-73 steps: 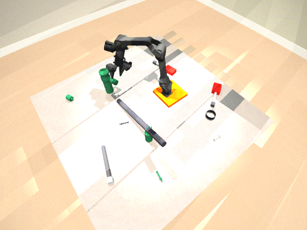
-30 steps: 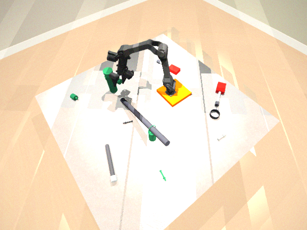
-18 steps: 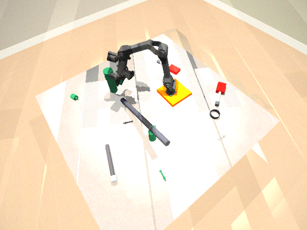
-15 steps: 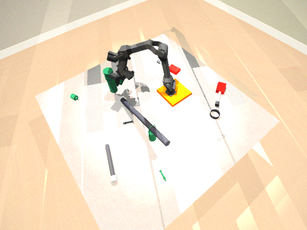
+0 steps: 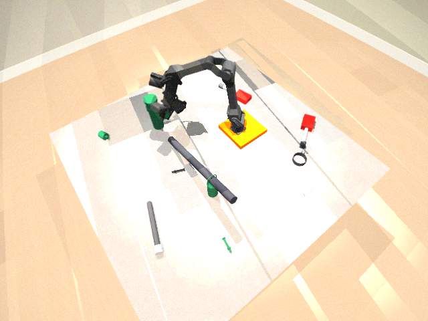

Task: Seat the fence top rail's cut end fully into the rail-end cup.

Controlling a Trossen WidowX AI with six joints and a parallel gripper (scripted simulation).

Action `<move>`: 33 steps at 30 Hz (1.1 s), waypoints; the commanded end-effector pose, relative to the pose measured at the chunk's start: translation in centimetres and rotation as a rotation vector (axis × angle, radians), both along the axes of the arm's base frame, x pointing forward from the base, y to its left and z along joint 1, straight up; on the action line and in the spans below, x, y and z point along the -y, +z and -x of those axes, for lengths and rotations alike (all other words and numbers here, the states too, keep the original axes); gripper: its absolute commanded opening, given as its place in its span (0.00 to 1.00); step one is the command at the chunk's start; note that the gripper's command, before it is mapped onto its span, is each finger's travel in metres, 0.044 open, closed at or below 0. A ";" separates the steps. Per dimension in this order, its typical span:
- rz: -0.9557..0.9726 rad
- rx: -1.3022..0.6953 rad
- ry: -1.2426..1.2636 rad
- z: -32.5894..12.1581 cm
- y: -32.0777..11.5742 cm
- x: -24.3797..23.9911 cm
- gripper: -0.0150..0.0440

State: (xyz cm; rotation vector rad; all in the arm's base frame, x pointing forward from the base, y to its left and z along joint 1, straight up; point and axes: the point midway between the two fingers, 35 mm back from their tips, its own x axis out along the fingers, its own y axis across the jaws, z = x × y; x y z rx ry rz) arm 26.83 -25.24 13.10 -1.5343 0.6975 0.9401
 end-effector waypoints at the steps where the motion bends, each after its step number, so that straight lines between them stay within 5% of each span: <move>1: 0.001 0.000 -0.037 -0.3 -0.1 0.0 0.25; 33: -0.004 0.010 -0.312 -2.8 0.0 -0.1 0.25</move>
